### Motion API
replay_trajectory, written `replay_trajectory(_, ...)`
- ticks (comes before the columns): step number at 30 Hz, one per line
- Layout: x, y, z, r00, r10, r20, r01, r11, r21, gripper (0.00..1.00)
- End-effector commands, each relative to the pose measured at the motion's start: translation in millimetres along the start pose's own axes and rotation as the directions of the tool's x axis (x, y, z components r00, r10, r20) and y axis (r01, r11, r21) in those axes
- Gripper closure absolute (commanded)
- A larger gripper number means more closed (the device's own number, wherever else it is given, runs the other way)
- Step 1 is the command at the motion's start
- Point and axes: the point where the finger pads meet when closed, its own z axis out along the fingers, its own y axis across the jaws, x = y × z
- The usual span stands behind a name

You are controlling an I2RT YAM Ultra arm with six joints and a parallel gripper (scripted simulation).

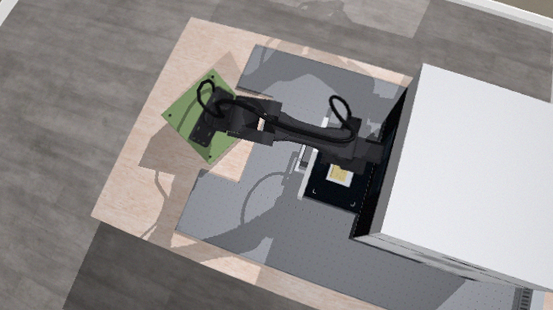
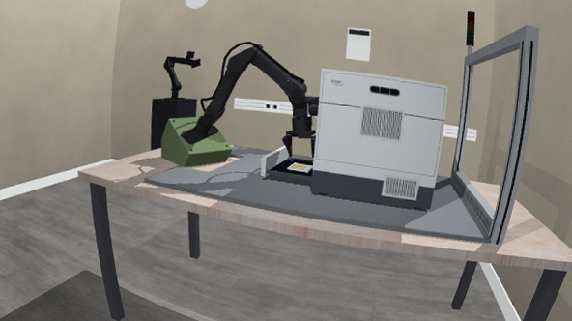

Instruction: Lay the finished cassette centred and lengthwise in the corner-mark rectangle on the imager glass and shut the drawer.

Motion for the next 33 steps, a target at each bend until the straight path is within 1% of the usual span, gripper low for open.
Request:
replay_trajectory(1, 0.0, -13.5, -25.0, 1.000, 0.013, 0.007, -0.013, 0.999, 0.047, 0.09)
replay_trajectory(24, 0.5, -12.4, -52.7, 1.000, 0.013, 0.008, -0.014, 0.999, 0.047, 0.09)
replay_trajectory(33, -0.5, -11.9, -51.4, 1.000, 0.010, 0.011, -0.011, 0.999, 0.044, 0.09)
